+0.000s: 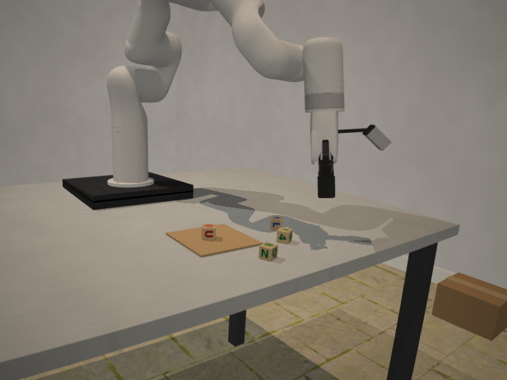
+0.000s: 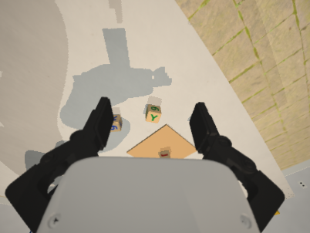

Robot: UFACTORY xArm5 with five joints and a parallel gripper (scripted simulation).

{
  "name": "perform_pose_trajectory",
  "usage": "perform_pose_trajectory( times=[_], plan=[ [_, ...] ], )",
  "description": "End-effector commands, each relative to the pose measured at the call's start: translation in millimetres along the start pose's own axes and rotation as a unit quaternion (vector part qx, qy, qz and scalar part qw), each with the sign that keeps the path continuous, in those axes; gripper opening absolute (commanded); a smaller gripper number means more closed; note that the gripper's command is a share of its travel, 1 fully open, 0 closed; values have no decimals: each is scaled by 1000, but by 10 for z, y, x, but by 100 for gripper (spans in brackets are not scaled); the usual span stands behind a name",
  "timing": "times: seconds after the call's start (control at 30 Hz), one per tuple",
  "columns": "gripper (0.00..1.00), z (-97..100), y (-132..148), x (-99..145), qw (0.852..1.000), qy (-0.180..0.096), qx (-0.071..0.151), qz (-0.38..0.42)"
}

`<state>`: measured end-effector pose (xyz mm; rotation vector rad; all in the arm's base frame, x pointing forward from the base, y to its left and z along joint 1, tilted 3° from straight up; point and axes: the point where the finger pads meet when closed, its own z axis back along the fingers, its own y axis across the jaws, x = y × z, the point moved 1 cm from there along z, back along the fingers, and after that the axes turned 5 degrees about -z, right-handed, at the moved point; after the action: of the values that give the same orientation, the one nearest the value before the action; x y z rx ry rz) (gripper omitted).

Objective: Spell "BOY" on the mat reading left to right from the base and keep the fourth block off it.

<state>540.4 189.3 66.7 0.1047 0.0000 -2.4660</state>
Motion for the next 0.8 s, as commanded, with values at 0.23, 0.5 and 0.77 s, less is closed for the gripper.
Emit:
perform_pose_trajectory(
  times=[0.23,0.5,0.77],
  plan=[
    [100,22,22,-6,1000,-1,0,13],
    [100,49,115,48,996,-18,-7,89],
    [100,83,214,111,985,-34,-19,171]
  ],
)
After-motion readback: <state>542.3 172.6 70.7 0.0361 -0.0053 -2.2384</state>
